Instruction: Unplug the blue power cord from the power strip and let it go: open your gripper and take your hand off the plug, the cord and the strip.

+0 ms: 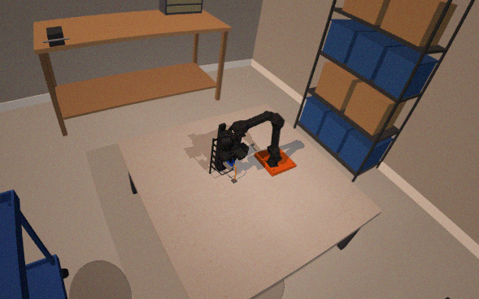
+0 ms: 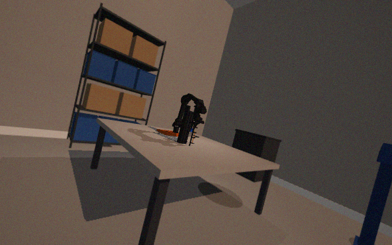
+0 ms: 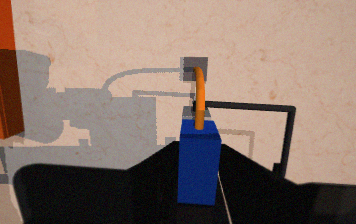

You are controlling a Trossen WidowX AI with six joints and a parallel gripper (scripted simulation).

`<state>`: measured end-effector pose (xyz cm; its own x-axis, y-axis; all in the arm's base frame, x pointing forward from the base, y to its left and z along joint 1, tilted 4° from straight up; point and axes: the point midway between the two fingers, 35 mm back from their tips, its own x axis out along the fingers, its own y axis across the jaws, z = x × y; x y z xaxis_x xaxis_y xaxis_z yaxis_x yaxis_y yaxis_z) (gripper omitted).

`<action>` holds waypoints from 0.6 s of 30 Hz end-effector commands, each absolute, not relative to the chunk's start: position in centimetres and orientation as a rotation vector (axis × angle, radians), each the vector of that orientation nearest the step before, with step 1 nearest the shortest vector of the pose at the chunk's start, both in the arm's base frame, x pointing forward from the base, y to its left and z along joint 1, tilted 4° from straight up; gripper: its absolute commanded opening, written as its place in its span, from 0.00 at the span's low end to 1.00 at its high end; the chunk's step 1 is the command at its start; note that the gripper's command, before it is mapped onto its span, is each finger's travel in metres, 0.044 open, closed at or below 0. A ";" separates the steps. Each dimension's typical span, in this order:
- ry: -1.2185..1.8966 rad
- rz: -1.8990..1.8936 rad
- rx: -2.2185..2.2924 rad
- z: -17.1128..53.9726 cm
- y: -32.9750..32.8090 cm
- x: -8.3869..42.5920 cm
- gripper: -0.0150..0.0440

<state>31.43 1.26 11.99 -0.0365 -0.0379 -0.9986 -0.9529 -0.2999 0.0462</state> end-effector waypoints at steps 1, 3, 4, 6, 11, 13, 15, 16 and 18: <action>1.087 1.460 -1.430 12.0 2.6 31.2 0.25; 1.087 1.460 -1.430 12.0 2.9 31.1 0.25; 1.087 1.460 -1.429 11.9 3.1 31.1 0.25; 1.087 1.461 -1.429 11.9 3.4 31.0 0.25; 1.087 1.462 -1.429 11.9 4.2 30.7 0.25; 1.087 1.462 -1.429 11.9 4.5 30.6 0.25; 1.087 1.462 -1.429 11.9 4.8 30.5 0.25; 1.087 1.463 -1.429 11.9 5.0 30.5 0.25; 1.087 1.463 -1.429 11.9 5.3 30.3 0.25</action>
<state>31.34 1.66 11.94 -0.0216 -0.1049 -0.9942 -0.9634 -0.2636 0.0487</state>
